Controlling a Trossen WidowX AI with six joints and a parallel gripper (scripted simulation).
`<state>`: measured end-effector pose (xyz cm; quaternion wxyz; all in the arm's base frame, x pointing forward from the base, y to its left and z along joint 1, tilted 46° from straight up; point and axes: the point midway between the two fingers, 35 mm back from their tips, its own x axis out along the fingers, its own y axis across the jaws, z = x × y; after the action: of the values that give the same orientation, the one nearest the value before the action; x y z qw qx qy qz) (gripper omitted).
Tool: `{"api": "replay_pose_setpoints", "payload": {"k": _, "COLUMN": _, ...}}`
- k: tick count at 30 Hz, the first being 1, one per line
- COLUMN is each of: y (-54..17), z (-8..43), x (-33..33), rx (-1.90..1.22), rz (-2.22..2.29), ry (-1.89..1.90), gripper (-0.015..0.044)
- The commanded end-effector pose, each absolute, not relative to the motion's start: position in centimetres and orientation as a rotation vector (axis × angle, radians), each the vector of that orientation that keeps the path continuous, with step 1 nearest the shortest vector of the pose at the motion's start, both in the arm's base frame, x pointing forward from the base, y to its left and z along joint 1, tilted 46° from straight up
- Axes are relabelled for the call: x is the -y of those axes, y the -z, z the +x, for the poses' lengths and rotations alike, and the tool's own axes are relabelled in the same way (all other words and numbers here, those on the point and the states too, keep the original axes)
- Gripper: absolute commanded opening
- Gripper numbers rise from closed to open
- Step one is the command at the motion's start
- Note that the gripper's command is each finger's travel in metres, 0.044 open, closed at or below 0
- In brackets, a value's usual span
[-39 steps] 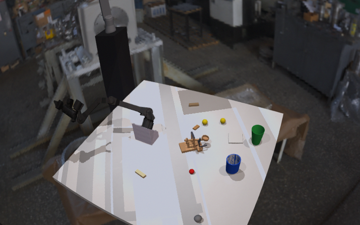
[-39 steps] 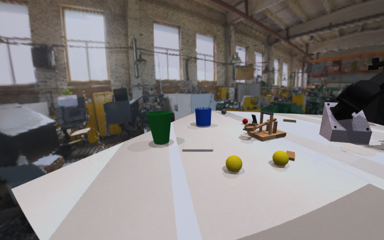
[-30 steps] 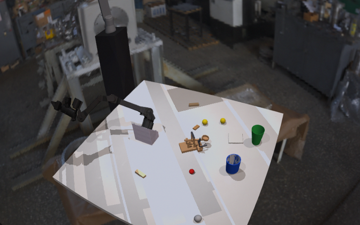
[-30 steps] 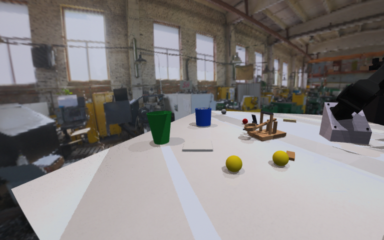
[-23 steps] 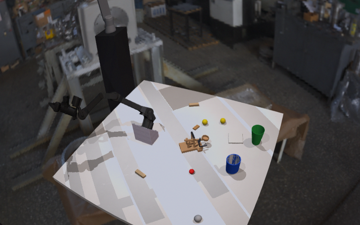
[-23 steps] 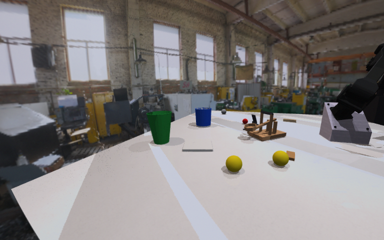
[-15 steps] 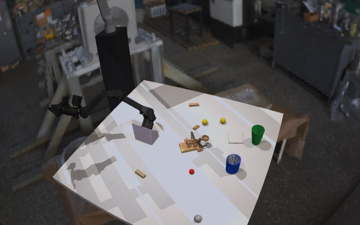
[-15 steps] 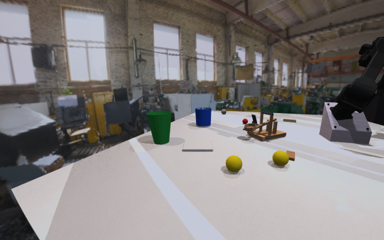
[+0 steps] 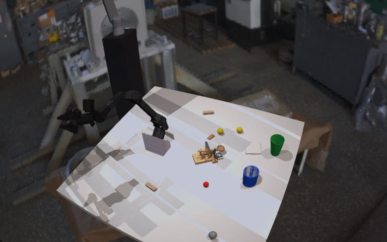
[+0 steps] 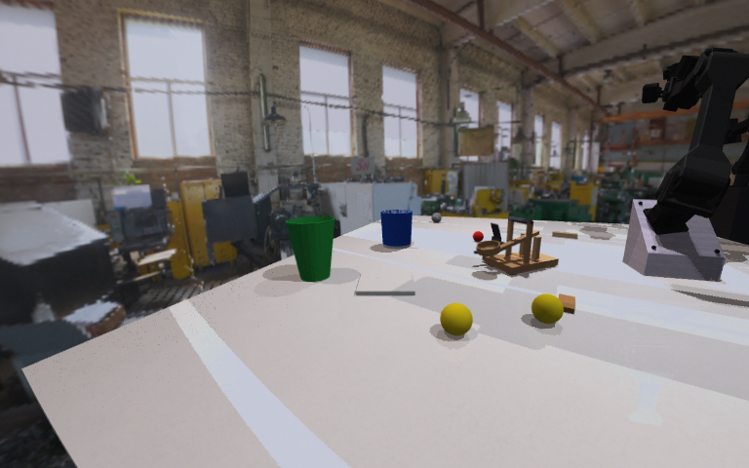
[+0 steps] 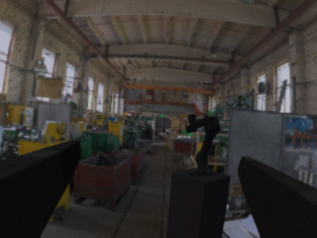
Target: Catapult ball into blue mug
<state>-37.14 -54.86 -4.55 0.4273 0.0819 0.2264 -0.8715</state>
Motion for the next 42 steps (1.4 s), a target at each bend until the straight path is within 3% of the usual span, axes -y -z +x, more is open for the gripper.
{"api": "replay_pose_setpoints", "payload": {"k": 1, "y": 5.0, "z": -33.3, "x": 56.5, "rx": -0.636, "rz": 0.226, "ry": 2.054, "gripper": 0.0440}}
{"api": "replay_pose_setpoints", "payload": {"k": 20, "y": 5.6, "z": -10.9, "x": 59.0, "rx": -0.886, "rz": 0.274, "ry": 1.399, "gripper": 0.0440}}
{"api": "replay_pose_setpoints", "payload": {"k": 42, "y": 4.3, "z": 12.2, "x": 48.9, "rx": -1.027, "rz": 0.297, "ry": 0.652, "gripper": 0.0440}}
